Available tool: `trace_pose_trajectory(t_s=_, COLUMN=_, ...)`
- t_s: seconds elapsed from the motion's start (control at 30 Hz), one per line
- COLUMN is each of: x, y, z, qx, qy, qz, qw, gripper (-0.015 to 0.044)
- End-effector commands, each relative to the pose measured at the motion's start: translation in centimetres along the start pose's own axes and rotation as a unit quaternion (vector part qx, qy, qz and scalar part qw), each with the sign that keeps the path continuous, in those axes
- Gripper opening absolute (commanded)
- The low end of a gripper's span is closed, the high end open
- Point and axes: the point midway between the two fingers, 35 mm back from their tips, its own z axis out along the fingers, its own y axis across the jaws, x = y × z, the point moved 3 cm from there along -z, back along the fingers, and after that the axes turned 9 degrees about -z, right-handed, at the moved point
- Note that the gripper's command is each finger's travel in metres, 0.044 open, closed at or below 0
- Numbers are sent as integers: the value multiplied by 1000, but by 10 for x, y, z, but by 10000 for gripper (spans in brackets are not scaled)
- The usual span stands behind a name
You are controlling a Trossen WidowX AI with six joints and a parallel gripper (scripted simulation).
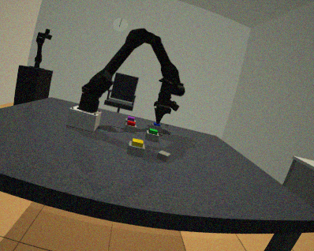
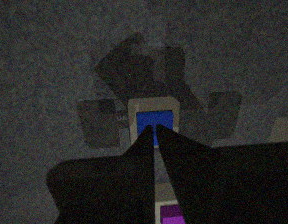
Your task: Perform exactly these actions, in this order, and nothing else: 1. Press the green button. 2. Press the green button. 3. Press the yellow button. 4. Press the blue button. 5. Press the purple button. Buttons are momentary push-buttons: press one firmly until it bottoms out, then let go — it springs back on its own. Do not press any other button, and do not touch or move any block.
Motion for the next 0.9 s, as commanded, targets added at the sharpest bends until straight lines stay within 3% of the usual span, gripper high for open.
trace_pose_trajectory(t_s=0.0, x=2, y=-1, z=2, qx=3, qy=3, qz=2, qw=1000, gripper=20)
trace_pose_trajectory(t_s=0.13, x=2, y=-1, z=2, qx=3, qy=3, qz=2, qw=1000, gripper=20)
trace_pose_trajectory(t_s=0.23, x=1, y=-1, z=-28, qx=2, qy=2, qz=2, qw=1000, gripper=20)
trace_pose_trajectory(t_s=0.4, x=1, y=-1, z=-34, qx=3, qy=2, qz=2, qw=1000, gripper=20)
trace_pose_trajectory(t_s=0.57, x=1, y=0, z=-91, qx=2, qy=2, qz=2, qw=1000, gripper=20)
trace_pose_trajectory(t_s=0.7, x=3, y=0, z=-94, qx=2, qy=3, qz=2, qw=1000, gripper=20)
trace_pose_trajectory(t_s=0.87, x=61, y=6, z=-99, qx=2, qy=5, qz=2, qw=1000, gripper=20)
